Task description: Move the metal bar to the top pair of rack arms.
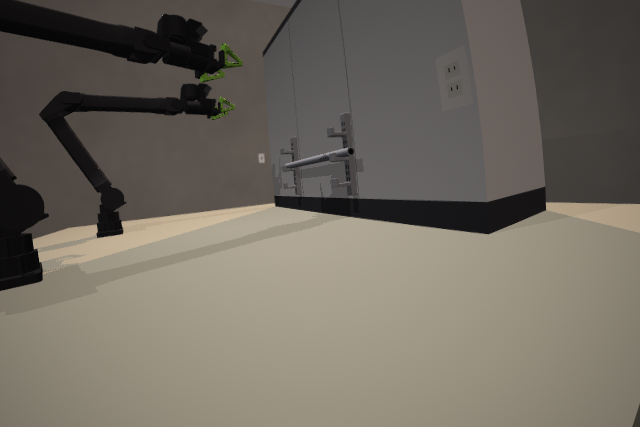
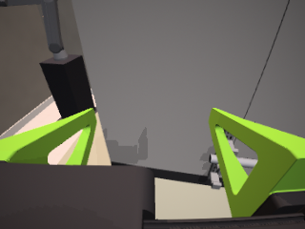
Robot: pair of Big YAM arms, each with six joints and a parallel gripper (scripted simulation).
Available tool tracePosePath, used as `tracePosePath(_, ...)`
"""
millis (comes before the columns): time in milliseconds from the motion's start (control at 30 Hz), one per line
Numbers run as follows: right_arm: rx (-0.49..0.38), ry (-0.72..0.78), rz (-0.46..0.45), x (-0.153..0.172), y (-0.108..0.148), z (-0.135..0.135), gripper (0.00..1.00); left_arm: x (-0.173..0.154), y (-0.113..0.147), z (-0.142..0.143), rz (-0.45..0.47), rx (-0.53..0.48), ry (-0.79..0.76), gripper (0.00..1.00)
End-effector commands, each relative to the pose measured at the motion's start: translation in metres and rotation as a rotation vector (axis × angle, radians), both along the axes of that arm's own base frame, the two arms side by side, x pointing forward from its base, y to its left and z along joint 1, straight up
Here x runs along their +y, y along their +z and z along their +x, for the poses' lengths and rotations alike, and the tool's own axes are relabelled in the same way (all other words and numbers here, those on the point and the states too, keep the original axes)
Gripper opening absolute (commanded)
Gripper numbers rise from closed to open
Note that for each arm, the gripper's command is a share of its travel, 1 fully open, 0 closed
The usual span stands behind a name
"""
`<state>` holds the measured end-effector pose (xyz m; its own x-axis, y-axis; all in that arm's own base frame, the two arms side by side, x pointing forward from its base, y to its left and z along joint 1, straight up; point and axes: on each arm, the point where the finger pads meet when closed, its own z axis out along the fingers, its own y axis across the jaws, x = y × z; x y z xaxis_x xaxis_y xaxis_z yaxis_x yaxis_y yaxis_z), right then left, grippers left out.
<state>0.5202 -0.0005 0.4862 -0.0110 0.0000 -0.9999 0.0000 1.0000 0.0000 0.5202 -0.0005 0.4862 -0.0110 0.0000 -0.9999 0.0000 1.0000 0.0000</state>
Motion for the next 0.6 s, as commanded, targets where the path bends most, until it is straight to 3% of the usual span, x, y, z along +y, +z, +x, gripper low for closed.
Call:
tracePosePath(0, -0.011, 0.000, 0.000, 0.0000, 0.0061, -0.0010, 1.00, 0.0000, 0.0061, -0.0010, 0.000, -0.011, 0.000, 1.00)
tracePosePath(533, -0.011, 0.000, 0.000, 0.0000, 0.0061, -0.0010, 1.00, 0.0000, 0.0061, -0.0010, 0.000, -0.011, 0.000, 1.00)
tracePosePath(567, 0.002, -0.002, -0.012, -0.0012, -0.0024, 0.0014, 1.00, -0.0020, -0.0024, 0.0008, 0.012, -0.001, -0.001, 1.00)
